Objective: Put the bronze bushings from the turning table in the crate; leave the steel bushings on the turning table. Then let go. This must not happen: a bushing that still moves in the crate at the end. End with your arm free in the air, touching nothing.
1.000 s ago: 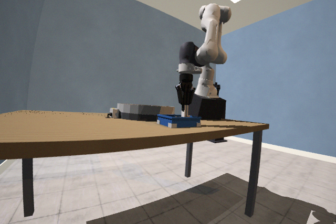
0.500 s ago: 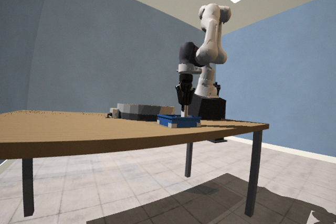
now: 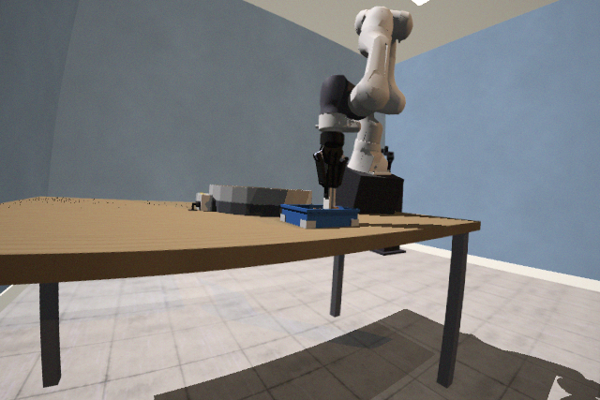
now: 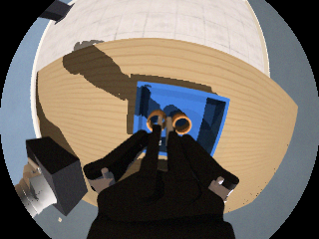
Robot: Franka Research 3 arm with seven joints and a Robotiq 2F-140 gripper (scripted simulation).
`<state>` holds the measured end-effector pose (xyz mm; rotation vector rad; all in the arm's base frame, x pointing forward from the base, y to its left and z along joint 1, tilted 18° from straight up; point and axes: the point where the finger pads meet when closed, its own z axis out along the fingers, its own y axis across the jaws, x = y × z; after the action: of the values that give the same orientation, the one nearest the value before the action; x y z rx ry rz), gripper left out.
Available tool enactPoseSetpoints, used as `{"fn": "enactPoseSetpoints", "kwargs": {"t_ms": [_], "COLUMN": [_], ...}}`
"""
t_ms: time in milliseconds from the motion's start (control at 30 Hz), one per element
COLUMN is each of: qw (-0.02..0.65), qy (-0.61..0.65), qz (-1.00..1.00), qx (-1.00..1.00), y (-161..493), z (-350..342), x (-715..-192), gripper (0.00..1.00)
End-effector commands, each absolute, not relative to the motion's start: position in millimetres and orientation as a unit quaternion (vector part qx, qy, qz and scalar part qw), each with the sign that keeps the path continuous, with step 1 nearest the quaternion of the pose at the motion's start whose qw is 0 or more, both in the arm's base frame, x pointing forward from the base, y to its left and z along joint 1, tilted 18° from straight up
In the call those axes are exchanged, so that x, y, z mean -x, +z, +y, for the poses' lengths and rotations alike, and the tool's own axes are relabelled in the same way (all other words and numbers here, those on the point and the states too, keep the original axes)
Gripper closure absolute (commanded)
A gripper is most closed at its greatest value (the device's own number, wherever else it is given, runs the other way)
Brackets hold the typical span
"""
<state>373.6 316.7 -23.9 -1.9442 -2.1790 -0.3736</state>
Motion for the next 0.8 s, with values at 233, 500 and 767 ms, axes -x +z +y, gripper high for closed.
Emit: {"fn": "enactPoseSetpoints", "kwargs": {"t_ms": [233, 500, 767], "qw": [0.098, 0.098, 0.098], "qy": [-0.128, -0.128, -0.128], "qz": [-0.738, -0.738, -0.738], "qx": [0.656, 0.656, 0.656], "y": [-23.7, -24.1, -25.5], "z": [316.9, 317.1, 317.8], "x": [-374.6, -374.6, -374.5], "gripper": [1.00, 1.00, 1.00]}}
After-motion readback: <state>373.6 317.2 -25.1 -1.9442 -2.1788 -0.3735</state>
